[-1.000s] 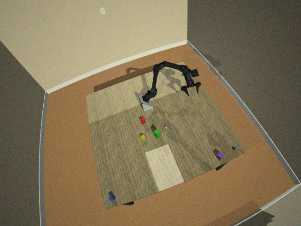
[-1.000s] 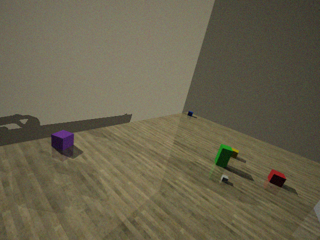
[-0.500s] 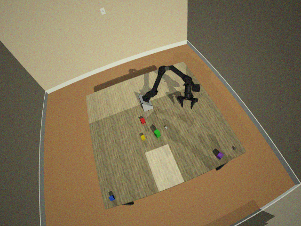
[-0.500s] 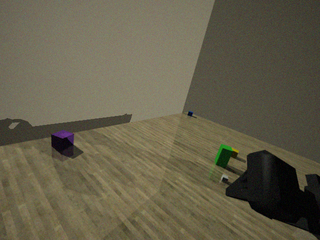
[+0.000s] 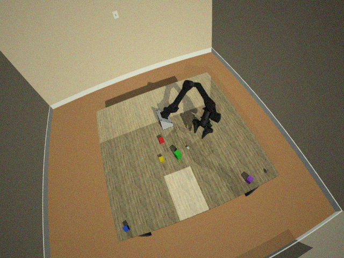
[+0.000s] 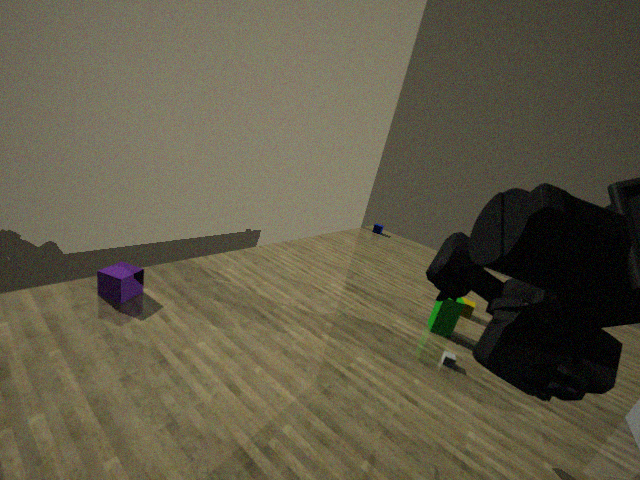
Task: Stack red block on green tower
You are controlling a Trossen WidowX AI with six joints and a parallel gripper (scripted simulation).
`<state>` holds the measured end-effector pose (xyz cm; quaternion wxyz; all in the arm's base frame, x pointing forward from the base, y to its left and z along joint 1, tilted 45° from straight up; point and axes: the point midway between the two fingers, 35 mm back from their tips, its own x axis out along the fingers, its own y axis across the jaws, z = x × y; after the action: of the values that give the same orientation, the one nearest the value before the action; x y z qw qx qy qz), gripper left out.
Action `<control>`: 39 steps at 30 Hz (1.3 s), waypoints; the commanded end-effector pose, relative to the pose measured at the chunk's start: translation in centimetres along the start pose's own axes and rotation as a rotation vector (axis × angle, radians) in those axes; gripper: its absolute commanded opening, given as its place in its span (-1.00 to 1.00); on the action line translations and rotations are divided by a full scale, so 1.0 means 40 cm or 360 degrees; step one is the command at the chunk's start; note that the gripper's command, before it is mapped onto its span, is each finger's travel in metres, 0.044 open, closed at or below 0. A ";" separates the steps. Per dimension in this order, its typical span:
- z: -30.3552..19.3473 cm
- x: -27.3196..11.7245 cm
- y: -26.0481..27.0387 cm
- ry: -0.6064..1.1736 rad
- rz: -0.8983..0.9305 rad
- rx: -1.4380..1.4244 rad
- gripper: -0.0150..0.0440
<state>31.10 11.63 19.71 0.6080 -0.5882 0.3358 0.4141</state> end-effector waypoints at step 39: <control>-0.539 0.312 0.438 -0.0233 0.1246 0.2047 1.00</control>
<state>23.62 -8.63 -0.09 0.6620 0.0218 0.6524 0.3683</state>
